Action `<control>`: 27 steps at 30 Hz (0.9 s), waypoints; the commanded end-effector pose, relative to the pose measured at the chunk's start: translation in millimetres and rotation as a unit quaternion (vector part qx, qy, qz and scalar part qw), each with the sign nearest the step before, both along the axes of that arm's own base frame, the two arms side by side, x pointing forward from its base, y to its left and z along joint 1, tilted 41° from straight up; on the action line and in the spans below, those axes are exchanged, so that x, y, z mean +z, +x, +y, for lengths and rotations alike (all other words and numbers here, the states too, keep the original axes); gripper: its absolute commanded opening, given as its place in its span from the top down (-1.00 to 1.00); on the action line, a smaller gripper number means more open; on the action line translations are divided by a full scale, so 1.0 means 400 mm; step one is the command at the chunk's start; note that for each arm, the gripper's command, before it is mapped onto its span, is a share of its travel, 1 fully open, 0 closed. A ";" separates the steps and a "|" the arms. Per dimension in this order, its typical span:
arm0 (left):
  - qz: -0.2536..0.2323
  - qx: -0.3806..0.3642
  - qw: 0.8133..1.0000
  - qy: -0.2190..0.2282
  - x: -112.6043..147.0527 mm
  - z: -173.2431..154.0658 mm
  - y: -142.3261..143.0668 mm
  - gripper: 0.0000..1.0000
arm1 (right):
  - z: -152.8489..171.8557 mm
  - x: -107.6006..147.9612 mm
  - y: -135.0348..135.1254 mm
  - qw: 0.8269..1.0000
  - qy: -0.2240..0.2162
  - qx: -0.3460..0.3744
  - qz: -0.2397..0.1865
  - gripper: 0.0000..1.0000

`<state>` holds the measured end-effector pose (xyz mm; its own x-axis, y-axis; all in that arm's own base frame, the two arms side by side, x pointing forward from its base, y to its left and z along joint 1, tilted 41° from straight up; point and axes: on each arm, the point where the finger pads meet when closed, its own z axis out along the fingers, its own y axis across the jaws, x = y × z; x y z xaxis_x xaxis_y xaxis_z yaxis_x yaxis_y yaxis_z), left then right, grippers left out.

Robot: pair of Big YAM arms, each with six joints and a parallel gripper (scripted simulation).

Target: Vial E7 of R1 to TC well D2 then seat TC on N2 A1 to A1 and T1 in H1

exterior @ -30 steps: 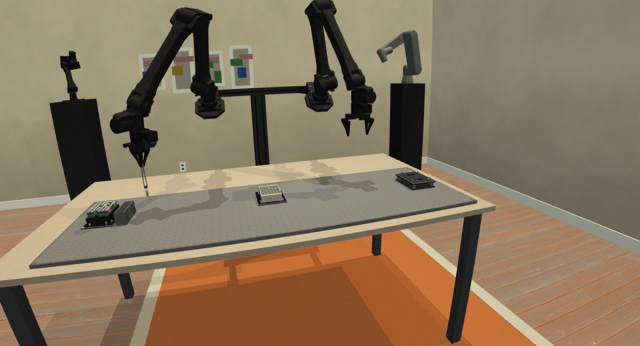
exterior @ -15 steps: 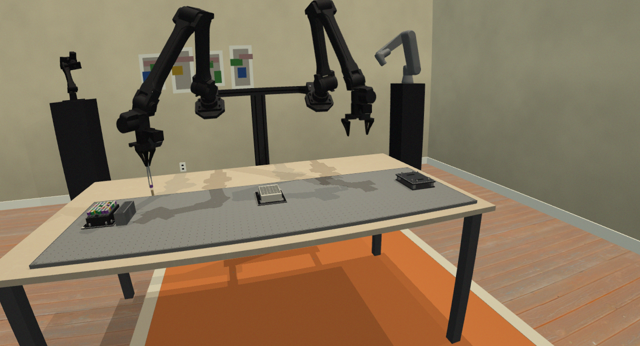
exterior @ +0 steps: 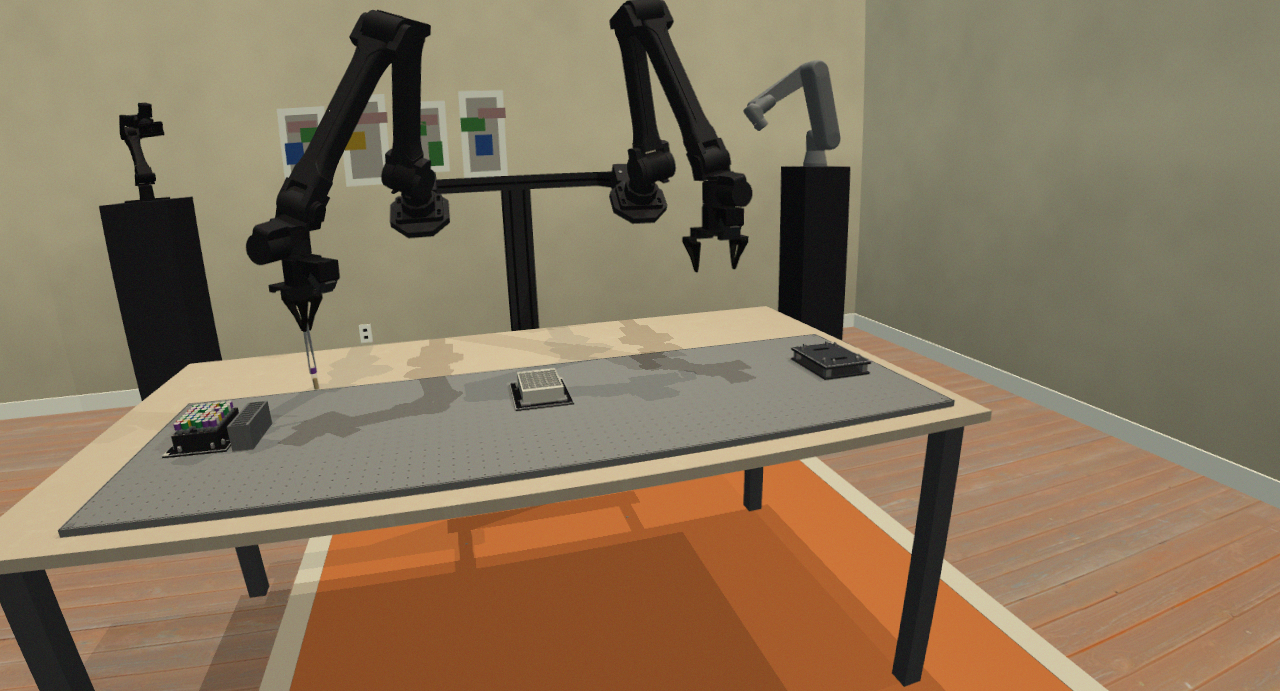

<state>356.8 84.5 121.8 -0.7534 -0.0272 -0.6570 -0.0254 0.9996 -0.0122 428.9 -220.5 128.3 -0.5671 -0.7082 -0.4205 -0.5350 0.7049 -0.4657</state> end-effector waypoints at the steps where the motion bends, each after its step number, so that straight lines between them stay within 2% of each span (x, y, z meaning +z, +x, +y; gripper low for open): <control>1: -0.008 -0.005 1.000 0.006 0.018 0.005 0.011 -1.00 | 0.029 0.031 0.011 1.000 -0.005 0.002 -0.015 0.82; 27: -0.008 -0.005 1.000 0.006 0.018 0.005 0.011 -1.00 | 0.120 0.025 0.005 1.000 -0.004 0.002 -0.015 0.82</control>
<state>356.8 84.5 121.8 -0.7534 -0.0272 -0.6570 -0.0254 0.9996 -0.0122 428.0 -180.1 127.4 -0.5645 -0.7101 -0.4209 -0.5367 0.7031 -0.4665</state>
